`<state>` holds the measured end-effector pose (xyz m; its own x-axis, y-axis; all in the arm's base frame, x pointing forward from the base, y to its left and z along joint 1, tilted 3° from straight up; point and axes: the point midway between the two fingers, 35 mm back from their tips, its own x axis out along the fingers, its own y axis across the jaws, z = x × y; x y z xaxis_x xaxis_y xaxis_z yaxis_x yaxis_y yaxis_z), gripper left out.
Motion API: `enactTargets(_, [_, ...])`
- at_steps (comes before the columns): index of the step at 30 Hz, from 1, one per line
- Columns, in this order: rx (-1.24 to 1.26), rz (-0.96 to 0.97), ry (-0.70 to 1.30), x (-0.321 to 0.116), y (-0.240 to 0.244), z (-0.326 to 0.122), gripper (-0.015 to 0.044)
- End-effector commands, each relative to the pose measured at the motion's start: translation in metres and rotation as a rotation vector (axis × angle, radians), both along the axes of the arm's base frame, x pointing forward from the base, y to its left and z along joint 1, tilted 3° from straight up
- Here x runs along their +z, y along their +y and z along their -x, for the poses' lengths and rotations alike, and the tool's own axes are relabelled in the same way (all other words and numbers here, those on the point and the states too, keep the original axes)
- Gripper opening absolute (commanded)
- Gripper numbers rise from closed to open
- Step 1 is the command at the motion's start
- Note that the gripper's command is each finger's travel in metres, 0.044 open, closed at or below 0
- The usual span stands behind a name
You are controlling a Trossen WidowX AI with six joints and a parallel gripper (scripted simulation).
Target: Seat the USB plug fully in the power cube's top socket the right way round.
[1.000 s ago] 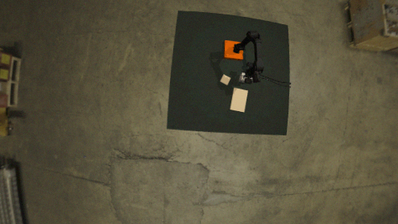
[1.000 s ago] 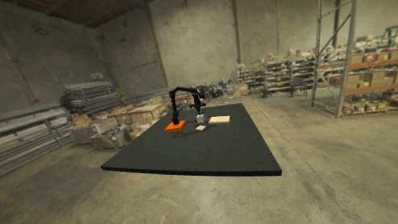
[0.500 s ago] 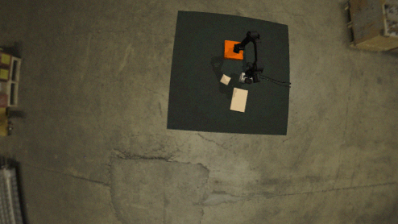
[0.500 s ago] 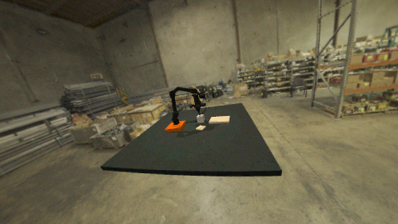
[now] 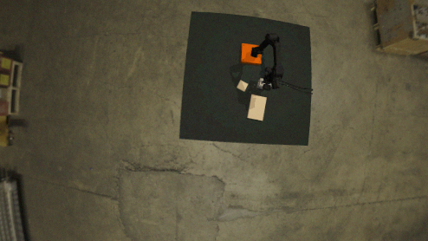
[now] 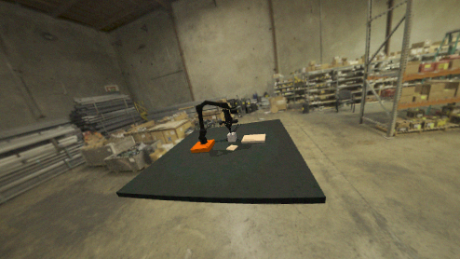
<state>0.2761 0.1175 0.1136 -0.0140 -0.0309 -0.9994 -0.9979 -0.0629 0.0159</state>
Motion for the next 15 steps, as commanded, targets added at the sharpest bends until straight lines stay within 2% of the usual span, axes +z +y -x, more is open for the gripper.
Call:
enactTargets(1, [-0.002, 0.006, 0.003, -0.0023, -0.0003, -0.0002, 0.0000])
enactTargets(15, [-0.002, 0.006, 0.003, -0.0040, -0.0003, -0.0002, 0.0000])
